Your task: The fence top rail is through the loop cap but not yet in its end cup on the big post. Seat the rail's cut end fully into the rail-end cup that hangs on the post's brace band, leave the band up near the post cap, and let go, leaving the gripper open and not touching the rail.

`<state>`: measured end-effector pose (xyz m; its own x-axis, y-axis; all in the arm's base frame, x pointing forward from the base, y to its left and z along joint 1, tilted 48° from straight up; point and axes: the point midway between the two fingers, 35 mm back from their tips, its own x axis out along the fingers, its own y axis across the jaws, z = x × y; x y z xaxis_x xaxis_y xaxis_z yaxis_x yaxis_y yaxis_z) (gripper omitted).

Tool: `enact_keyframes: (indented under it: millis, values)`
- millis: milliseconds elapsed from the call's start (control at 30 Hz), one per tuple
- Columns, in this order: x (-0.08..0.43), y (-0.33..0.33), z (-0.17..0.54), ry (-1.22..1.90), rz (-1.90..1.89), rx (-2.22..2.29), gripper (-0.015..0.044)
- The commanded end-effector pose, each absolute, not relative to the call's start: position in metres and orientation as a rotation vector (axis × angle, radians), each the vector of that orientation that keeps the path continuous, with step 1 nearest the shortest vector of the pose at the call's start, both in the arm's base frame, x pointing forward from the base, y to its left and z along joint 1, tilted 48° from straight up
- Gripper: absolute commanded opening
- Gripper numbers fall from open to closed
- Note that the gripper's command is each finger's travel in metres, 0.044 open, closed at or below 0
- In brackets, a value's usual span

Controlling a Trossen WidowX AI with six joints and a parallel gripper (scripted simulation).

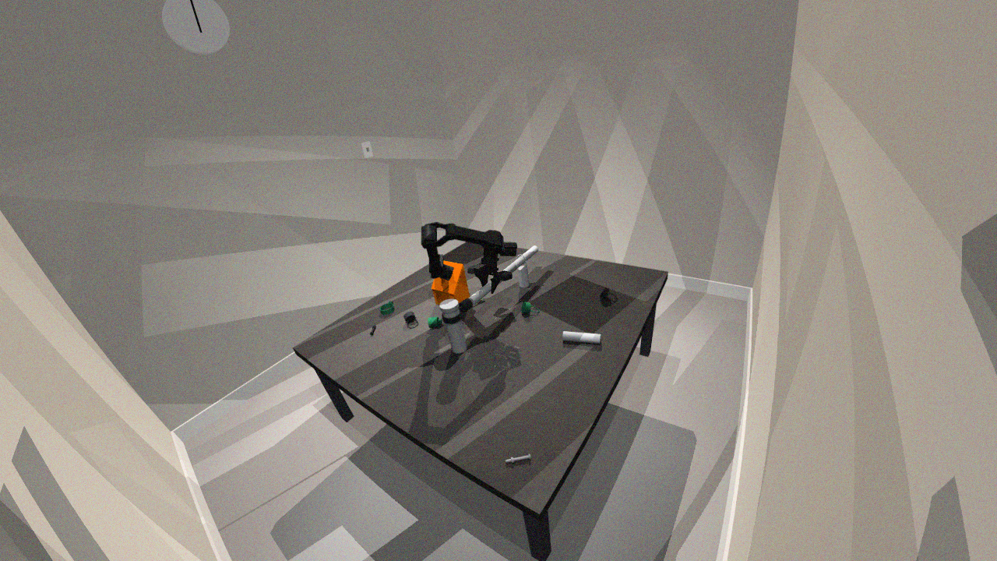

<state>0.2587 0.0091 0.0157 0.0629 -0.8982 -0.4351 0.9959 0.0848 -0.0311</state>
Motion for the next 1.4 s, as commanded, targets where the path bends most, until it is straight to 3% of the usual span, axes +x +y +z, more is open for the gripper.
enact_keyframes:
  millis: [0, 1367]
  values:
    - [0.262, 0.015, 0.018, 0.381, -1.455, 0.319, 0.0000]
    - [0.261, -0.003, 0.032, 0.387, -1.465, 0.308, 0.0000]
